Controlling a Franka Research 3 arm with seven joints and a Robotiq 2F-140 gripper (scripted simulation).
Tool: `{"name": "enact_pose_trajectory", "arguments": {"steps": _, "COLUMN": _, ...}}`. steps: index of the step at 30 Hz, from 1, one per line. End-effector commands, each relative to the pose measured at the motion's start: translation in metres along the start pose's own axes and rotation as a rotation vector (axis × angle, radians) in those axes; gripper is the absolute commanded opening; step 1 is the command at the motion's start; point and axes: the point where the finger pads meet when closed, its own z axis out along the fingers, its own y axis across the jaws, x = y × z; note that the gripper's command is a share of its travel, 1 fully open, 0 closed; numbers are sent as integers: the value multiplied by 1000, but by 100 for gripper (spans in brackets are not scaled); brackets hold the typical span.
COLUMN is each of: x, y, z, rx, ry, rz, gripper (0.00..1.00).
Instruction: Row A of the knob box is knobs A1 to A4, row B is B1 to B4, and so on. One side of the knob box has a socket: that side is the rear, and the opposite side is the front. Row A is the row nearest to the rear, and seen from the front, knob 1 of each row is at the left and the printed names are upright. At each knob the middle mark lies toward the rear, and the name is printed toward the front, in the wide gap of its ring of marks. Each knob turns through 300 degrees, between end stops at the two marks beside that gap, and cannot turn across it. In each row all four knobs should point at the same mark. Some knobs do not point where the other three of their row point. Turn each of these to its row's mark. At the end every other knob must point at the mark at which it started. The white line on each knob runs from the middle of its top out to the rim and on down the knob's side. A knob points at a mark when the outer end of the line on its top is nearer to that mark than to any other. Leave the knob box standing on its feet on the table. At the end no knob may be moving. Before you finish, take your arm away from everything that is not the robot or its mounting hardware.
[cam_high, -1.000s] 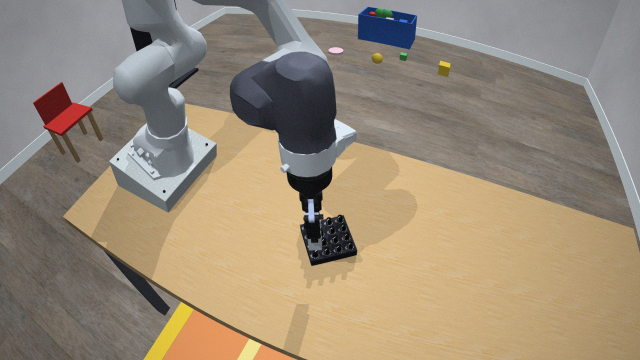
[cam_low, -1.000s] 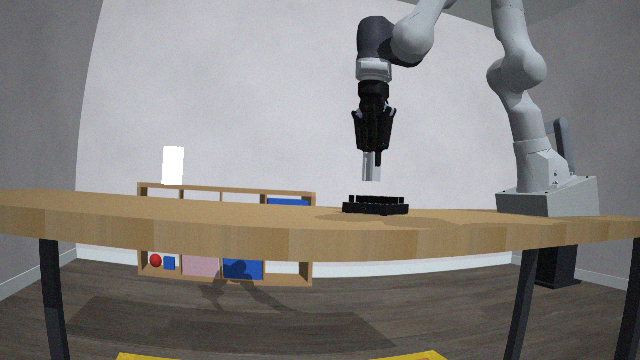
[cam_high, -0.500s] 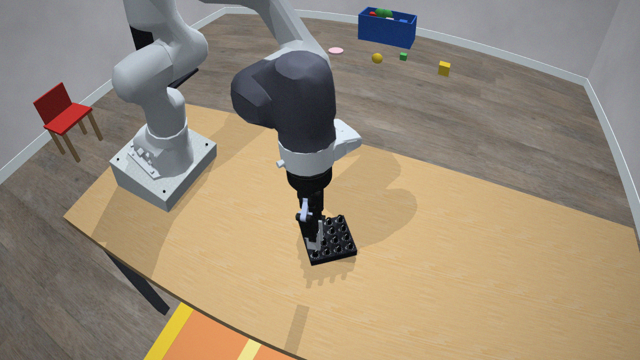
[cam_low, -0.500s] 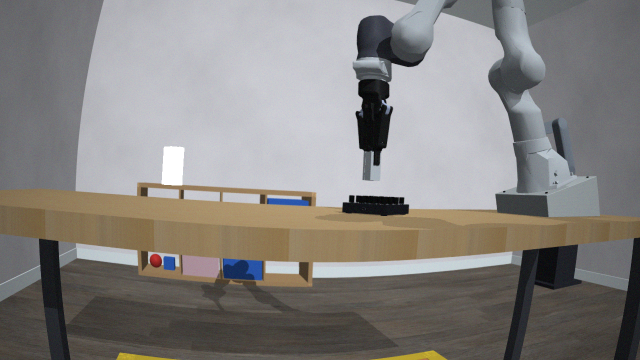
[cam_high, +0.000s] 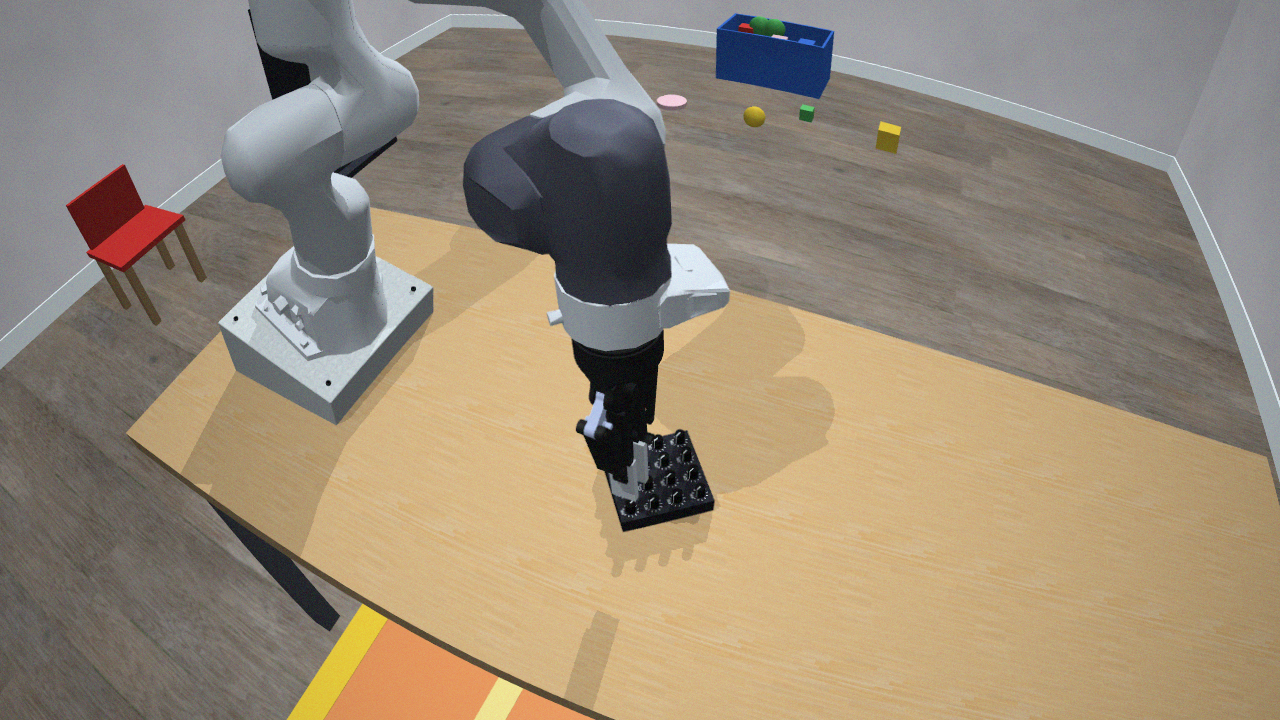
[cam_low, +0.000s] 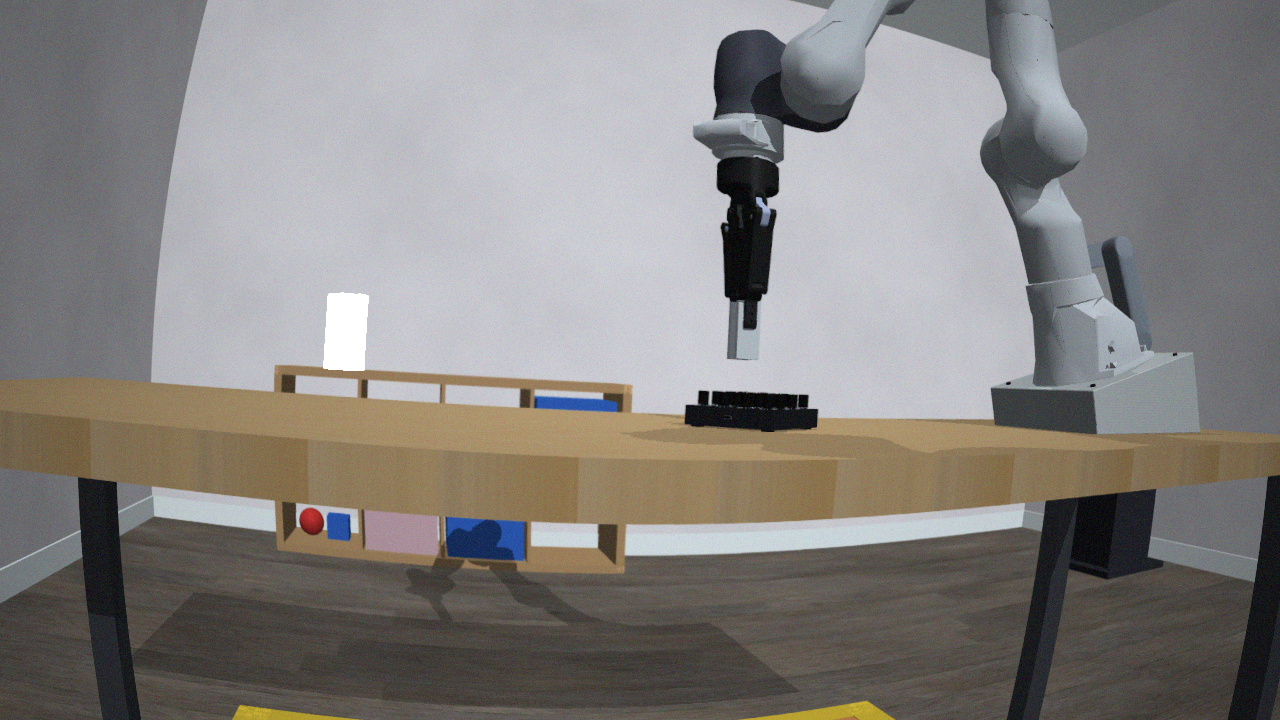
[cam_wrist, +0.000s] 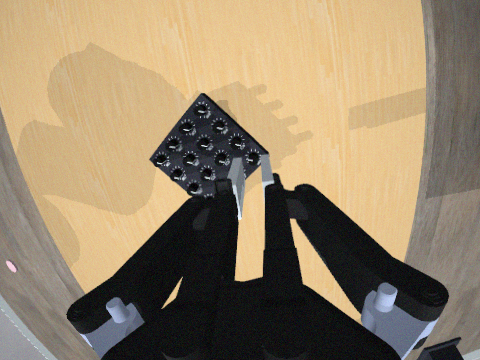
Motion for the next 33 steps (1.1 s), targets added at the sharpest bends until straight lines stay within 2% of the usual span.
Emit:
{"name": "enact_pose_trajectory", "arguments": {"steps": 1, "x": 0, "y": -1, "z": -1, "rx": -12, "ry": -6, "rz": 156, "gripper": 12}}
{"name": "enact_pose_trajectory", "arguments": {"steps": 33, "x": 0, "y": 0, "z": -5, "rx": -13, "ry": -2, "rz": 639, "gripper": 12}}
